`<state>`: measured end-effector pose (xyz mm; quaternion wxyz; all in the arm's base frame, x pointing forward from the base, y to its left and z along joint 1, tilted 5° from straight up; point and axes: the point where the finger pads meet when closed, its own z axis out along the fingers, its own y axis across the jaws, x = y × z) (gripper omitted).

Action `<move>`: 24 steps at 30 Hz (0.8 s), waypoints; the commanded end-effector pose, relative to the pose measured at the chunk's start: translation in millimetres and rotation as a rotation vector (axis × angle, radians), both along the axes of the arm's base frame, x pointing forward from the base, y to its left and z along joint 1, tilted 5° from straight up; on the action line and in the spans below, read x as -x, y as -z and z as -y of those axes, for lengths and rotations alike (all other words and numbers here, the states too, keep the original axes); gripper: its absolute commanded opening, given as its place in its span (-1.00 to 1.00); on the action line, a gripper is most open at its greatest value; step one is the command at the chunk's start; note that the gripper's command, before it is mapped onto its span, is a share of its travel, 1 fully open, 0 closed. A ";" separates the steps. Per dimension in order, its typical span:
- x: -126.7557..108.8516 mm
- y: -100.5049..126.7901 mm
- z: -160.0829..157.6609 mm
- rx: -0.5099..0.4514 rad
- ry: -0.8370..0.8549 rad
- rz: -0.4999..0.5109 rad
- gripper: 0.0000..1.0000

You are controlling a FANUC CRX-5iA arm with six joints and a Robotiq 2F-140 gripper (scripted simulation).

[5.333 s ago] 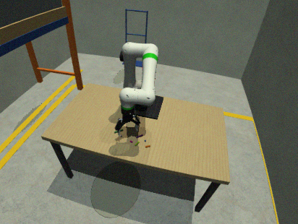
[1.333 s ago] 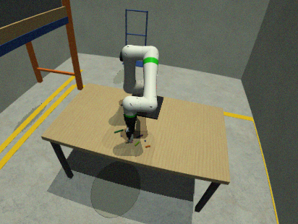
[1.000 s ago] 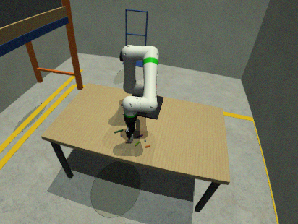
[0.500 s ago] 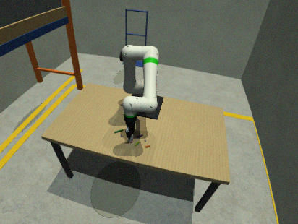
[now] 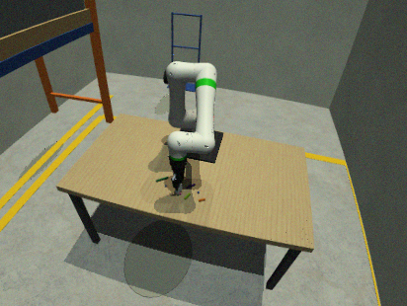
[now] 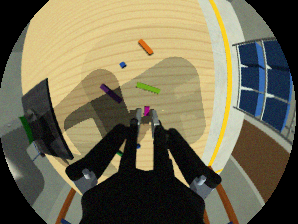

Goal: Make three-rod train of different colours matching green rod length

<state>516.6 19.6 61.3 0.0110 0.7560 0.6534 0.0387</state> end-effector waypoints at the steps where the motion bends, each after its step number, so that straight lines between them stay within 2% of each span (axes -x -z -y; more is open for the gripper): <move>1: -0.2 -0.2 0.0 0.000 0.000 0.000 -0.71; 24: -1.2 13.9 -0.5 0.000 0.000 0.000 -0.71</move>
